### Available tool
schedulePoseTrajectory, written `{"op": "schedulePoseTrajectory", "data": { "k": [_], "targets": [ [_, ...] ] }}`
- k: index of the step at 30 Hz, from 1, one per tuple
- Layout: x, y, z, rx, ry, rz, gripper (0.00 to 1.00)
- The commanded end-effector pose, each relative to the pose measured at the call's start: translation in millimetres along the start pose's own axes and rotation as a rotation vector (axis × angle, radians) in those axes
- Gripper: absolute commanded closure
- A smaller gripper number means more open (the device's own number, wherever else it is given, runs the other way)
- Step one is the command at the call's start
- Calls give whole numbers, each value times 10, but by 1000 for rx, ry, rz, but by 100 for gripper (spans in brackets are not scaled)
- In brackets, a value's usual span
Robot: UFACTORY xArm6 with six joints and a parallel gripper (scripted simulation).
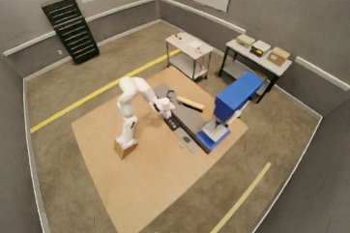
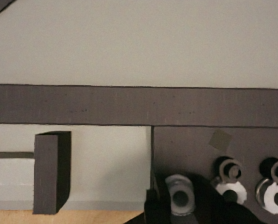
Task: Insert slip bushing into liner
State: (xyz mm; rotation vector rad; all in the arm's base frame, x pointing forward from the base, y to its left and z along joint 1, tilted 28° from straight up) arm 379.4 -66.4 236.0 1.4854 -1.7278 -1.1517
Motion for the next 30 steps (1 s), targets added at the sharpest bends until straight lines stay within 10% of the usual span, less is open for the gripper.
{"op": "schedulePoseTrajectory", "data": {
  "k": [1, 30],
  "targets": [
    [-1, 6, -11, 3, 0, 0, 74],
    [-1, 6, -11, 3, 0, 0, 64]
  ]
}}
Point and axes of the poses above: the point where the finger pads meet when closed, its own y axis back along the fingers, its own x axis across the jaws, z = x × y, the point moved 8 cm from there along y, back along the fingers, and after that the axes turned 8 degrees about -y, right-handed, at the moved point
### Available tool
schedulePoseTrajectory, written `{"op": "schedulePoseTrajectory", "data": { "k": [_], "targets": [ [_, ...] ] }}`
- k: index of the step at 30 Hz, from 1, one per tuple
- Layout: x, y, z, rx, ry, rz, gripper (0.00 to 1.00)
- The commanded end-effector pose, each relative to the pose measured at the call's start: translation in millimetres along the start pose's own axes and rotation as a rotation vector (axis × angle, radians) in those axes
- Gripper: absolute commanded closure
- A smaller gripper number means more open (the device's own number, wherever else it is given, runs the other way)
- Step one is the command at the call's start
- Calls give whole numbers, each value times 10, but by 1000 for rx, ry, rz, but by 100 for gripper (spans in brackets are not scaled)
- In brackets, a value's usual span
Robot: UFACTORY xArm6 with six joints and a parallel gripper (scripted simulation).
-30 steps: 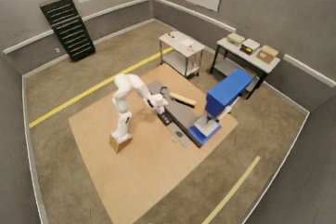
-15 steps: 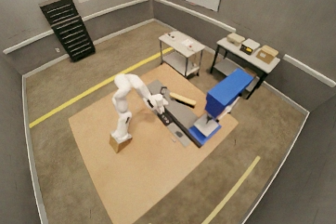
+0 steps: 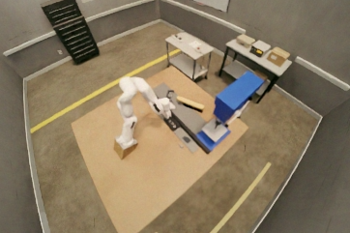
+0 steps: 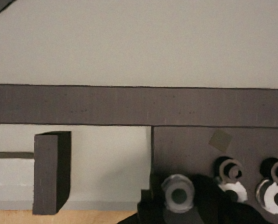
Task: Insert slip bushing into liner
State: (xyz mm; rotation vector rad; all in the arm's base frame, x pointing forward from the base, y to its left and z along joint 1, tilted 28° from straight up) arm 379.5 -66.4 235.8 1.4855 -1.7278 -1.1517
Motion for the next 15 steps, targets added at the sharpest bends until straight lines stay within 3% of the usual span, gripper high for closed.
{"op": "schedulePoseTrajectory", "data": {
  "k": [1, 15],
  "targets": [
    [-1, 8, -11, 3, 0, 0, 64],
    [-1, 61, -10, 3, 0, 0, 64]
  ]
}}
Point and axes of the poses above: the point where the finger pads meet when closed, its own y axis back along the fingers, its own x axis across the jaws, z = x × y, the point moved 8 cm from there along y, back along the fingers, and after that the axes turned 8 degrees about -y, right-handed, at the moved point
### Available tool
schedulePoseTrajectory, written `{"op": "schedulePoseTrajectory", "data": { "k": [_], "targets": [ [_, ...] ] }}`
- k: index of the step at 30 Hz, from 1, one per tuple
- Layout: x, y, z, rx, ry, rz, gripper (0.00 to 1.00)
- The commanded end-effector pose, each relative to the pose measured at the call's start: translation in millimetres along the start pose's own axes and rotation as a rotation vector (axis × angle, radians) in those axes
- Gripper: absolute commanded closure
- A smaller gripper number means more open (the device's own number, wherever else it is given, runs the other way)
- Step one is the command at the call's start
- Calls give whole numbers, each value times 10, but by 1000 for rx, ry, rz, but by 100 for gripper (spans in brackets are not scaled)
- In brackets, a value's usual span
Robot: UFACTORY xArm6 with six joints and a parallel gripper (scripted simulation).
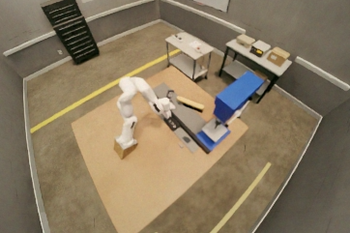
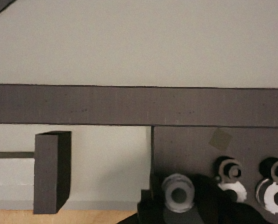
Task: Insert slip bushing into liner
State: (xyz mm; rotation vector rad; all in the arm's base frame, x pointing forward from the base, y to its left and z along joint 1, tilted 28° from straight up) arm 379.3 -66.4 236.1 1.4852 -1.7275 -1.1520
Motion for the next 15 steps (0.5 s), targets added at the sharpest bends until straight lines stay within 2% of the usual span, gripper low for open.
{"op": "schedulePoseTrajectory", "data": {
  "k": [1, 8, 15],
  "targets": [
    [-1, 85, -12, 4, 0, 0, 64],
    [-1, 289, -11, 4, 0, 0, 64],
    [-1, 309, -11, 4, 0, 0, 64]
  ]
}}
Point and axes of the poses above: the point where the finger pads meet when closed, its own y axis back along the fingers, its own x axis across the jaws, z = x × y, the point moved 8 cm from there along y, back along the fingers, and after that the axes turned 8 degrees about -y, right-handed, at the moved point
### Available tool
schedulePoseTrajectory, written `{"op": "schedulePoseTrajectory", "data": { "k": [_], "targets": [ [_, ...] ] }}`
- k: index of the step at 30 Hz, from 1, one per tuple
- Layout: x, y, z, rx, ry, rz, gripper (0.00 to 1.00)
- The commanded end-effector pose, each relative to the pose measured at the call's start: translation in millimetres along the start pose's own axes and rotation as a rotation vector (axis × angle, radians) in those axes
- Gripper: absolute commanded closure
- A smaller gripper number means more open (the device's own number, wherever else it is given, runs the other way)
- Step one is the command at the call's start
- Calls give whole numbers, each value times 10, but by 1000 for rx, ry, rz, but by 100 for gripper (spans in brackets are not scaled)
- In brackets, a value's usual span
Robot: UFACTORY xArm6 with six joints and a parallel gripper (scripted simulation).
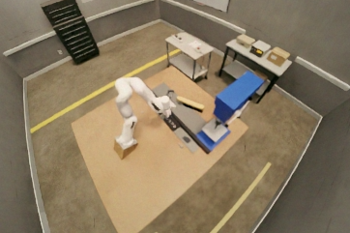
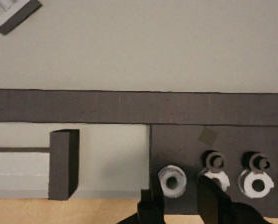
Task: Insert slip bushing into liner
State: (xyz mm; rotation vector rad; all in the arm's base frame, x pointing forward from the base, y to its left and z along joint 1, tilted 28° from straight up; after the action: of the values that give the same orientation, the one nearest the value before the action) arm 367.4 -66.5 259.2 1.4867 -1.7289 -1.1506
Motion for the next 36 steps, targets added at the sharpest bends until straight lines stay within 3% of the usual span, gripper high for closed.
{"op": "schedulePoseTrajectory", "data": {
  "k": [1, 10, 20, 28, 36],
  "targets": [
    [-3, 59, -6, 2, 0, 0, 64],
    [-3, 313, -6, 2, 0, 0, 64],
    [-3, 375, -6, 2, 0, 0, 64],
    [-3, 613, -5, 2, 0, 0, 64],
    [-3, 644, -5, 2, 0, 0, 64]
  ]
}}
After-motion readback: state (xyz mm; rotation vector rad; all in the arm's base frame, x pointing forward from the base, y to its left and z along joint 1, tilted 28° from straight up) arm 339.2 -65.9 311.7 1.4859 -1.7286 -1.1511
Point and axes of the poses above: the point where the finger pads meet when closed, its own y axis back along the fingers, its own x axis across the jaws, z = x × y, the point moved 8 cm from there along y, back along the fingers, and after that the axes turned 8 degrees about -y, right-handed, at the moved point
